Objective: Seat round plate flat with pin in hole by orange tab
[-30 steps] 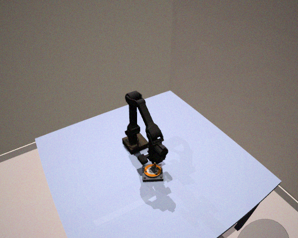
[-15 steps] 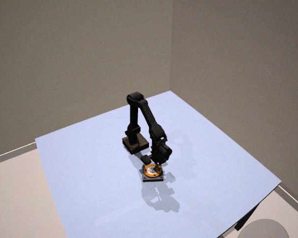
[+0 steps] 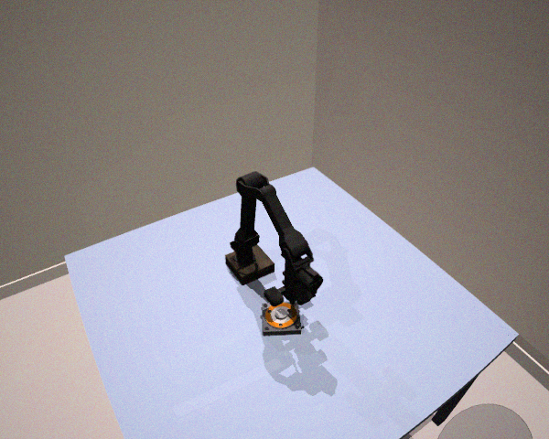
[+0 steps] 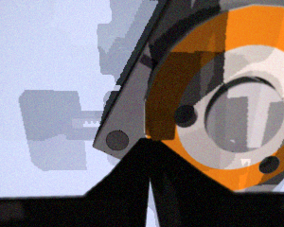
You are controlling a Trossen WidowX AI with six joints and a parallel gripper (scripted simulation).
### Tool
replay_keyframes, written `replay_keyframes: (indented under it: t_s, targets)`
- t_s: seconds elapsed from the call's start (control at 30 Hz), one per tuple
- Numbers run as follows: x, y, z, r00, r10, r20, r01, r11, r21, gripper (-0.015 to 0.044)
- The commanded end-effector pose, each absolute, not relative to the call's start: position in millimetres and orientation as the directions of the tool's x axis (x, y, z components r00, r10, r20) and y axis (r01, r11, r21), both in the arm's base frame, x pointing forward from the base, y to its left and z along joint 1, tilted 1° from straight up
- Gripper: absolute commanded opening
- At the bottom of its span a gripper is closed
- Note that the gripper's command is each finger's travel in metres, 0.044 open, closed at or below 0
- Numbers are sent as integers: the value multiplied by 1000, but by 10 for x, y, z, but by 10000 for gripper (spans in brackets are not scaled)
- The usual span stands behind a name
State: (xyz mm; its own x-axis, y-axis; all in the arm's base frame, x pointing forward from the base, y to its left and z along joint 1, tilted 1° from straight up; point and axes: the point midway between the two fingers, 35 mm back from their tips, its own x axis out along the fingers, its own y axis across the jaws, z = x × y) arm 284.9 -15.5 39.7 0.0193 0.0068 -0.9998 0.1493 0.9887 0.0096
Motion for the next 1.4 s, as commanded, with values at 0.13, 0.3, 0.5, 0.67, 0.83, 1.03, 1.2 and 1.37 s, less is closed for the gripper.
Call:
replay_keyframes:
  t_s: [0.13,0.3,0.5,0.67,0.83,1.03,1.2,1.37]
  targets:
    - [2955,-153,408,21,11,-1000,153,988,14,0]
    - [2999,-161,411,21,11,-1000,153,988,14,0]
    - [3032,-172,413,22,11,-1000,153,988,14,0]
    - [3062,-182,410,22,11,-1000,153,988,14,0]
    - [3083,-190,408,22,11,-1000,153,988,14,0]
    - [3068,-194,691,22,11,-1000,153,988,14,0]
    - [3047,-198,825,22,11,-1000,153,988,14,0]
    - [3060,-198,753,25,8,-1000,157,988,12,0]
